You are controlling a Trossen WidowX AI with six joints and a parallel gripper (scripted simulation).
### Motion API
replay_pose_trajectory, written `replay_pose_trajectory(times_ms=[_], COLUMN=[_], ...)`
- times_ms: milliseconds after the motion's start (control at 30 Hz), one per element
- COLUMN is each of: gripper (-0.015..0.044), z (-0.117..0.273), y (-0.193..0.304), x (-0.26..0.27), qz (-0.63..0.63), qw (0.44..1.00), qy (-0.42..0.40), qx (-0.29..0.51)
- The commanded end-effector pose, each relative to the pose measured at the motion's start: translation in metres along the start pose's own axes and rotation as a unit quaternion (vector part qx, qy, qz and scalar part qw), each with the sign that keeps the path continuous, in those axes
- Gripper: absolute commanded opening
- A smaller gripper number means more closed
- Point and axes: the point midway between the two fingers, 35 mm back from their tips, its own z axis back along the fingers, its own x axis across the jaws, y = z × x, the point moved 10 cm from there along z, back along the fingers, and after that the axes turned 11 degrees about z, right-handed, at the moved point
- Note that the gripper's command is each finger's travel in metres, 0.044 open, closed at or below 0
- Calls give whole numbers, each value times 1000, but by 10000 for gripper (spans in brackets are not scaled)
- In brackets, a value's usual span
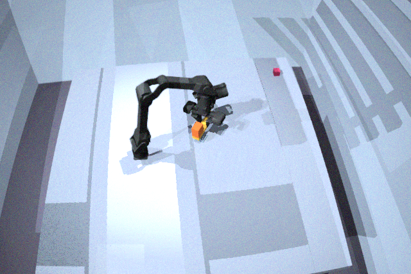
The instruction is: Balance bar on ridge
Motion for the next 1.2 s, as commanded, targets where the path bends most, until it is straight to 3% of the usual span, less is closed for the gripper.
replay_pose_trajectory(times_ms=[0, 1167], gripper=[0, 0], z=[-1, -4], y=[0, 0], x=[0, 0], qz=[0, 0], qw=[1000, 1000], qy=[0, 0], qx=[-1, -1])
